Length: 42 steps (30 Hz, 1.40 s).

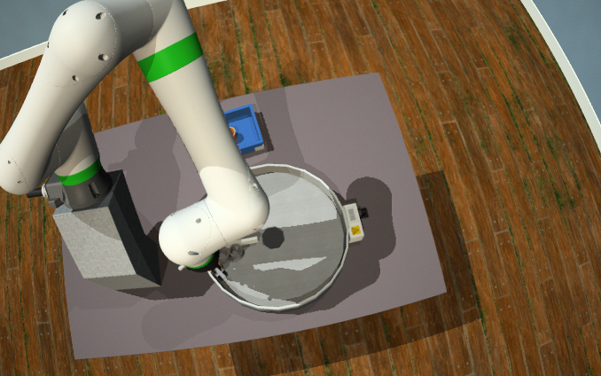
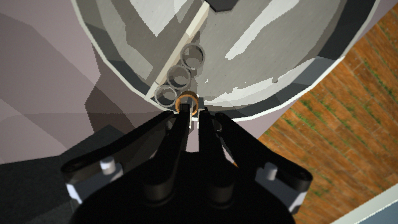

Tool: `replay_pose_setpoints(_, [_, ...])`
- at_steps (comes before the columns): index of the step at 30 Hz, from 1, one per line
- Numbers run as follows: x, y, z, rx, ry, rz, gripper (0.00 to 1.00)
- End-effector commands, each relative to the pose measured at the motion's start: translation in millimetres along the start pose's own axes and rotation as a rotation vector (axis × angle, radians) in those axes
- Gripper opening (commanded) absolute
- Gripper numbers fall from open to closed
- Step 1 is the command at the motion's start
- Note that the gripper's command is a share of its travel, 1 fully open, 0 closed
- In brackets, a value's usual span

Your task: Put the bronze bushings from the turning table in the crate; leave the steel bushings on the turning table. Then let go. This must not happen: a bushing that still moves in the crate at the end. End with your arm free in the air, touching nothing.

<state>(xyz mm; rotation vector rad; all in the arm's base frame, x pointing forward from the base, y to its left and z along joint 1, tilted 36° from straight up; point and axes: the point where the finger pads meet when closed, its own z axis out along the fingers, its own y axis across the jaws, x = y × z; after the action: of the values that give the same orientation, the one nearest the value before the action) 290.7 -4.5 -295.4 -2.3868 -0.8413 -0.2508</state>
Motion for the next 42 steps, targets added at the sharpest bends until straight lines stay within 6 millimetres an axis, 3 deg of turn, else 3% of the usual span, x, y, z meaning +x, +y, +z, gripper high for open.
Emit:
replay_pose_setpoints(1, [0, 0, -15, 0.001, 0.000, 0.000, 0.00])
replay_pose_setpoints(6, [0, 0, -39, 0.001, 0.000, 0.000, 0.00])
replay_pose_setpoints(15, [0, 0, -61, 0.001, 0.000, 0.000, 0.00])
replay_pose_setpoints(42, [0, 0, -63, 0.001, 0.000, 0.000, 0.00])
